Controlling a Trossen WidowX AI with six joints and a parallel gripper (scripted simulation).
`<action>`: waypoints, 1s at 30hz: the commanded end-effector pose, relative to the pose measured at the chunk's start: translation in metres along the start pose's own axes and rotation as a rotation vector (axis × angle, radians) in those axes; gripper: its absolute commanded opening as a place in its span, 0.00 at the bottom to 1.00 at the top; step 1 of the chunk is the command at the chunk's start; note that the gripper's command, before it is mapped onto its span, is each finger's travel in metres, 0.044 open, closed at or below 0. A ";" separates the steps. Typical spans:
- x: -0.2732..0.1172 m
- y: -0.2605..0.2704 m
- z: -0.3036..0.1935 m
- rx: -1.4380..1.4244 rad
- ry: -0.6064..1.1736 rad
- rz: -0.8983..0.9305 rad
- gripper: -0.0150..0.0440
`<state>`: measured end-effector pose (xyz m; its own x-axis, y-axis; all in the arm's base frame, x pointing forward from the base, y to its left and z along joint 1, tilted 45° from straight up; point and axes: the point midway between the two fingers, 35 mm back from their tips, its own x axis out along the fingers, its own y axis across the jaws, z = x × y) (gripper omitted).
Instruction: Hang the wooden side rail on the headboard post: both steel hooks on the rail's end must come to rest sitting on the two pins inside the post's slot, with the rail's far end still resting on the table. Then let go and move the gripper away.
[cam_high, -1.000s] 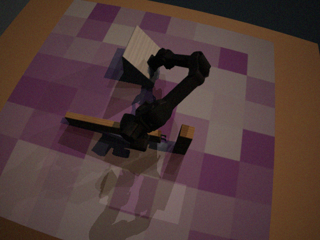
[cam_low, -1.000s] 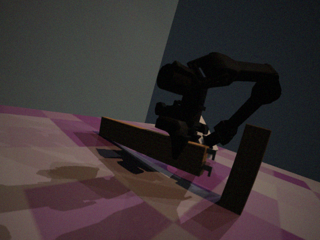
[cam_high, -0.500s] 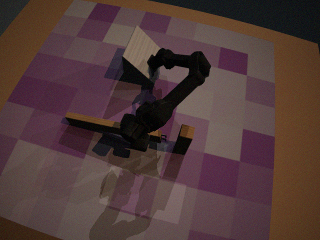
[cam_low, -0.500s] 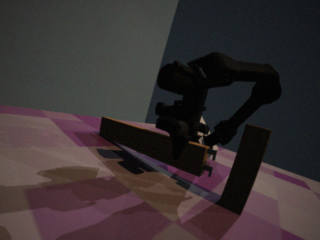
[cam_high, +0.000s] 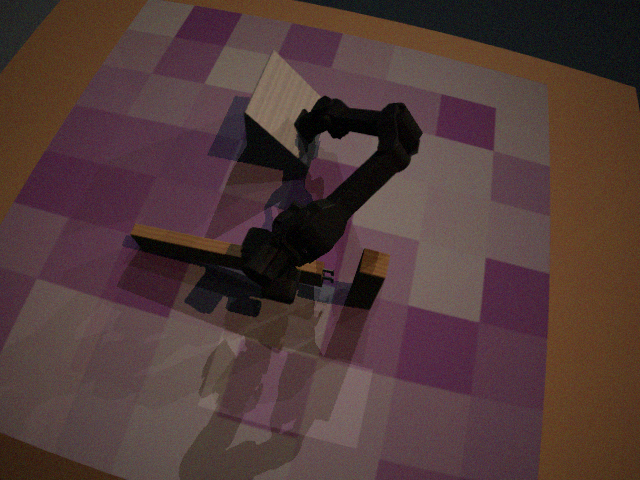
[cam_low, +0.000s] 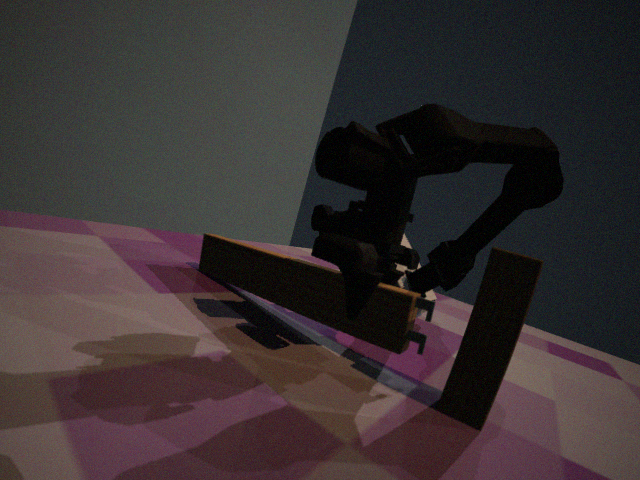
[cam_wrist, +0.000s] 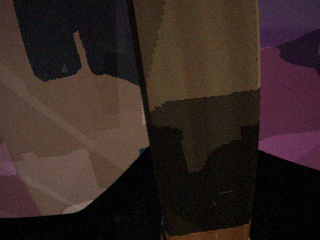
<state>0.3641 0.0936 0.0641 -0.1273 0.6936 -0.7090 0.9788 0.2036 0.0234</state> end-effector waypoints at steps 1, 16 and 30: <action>-0.007 0.003 -0.002 -0.003 -0.003 0.021 0.25; -0.006 0.001 -0.004 -0.003 -0.003 0.021 0.25; -0.006 0.001 -0.005 -0.003 -0.003 0.021 0.25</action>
<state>0.3633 0.0964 0.0668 -0.1248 0.6939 -0.7092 0.9788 0.2033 0.0266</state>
